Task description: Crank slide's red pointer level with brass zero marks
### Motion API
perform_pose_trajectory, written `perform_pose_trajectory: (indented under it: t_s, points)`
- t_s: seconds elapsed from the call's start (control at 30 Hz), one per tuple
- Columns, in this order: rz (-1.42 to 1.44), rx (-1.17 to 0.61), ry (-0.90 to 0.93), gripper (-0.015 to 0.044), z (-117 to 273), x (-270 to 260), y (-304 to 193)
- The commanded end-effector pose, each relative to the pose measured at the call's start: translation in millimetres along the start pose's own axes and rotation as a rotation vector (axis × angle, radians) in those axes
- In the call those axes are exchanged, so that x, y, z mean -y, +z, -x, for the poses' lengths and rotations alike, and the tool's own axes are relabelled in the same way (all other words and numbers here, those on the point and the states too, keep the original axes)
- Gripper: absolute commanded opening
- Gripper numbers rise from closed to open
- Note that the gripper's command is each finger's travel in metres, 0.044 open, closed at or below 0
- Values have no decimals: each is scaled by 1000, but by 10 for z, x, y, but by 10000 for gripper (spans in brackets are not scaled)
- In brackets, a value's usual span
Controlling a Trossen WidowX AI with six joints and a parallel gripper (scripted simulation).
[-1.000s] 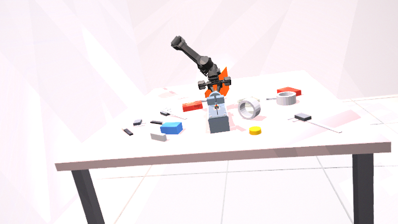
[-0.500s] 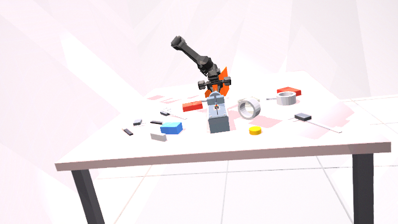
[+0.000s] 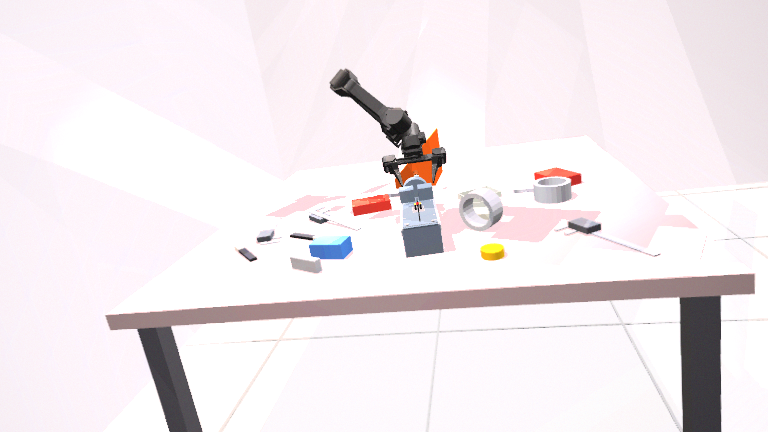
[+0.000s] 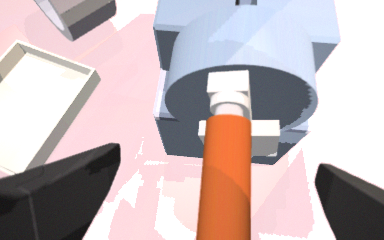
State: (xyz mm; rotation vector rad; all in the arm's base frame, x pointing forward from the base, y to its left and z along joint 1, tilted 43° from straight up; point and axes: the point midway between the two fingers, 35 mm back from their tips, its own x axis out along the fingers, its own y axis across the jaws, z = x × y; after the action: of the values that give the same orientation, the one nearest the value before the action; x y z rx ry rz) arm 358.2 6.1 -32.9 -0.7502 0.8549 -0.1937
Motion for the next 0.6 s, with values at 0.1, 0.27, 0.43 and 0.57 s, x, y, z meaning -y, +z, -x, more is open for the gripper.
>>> perform_pose_trajectory:
  t_s: [0.1, 0.27, 0.43, 0.57]
  points:
    - [-6, 3, -2, 440, 155, 6, 188]
    - [-6, 4, -2, 440, 325, 9, 341]
    - [-5, 4, 1, 440, 419, -2, 446]
    - [-1, 2, 6, 440, 640, -21, 663]
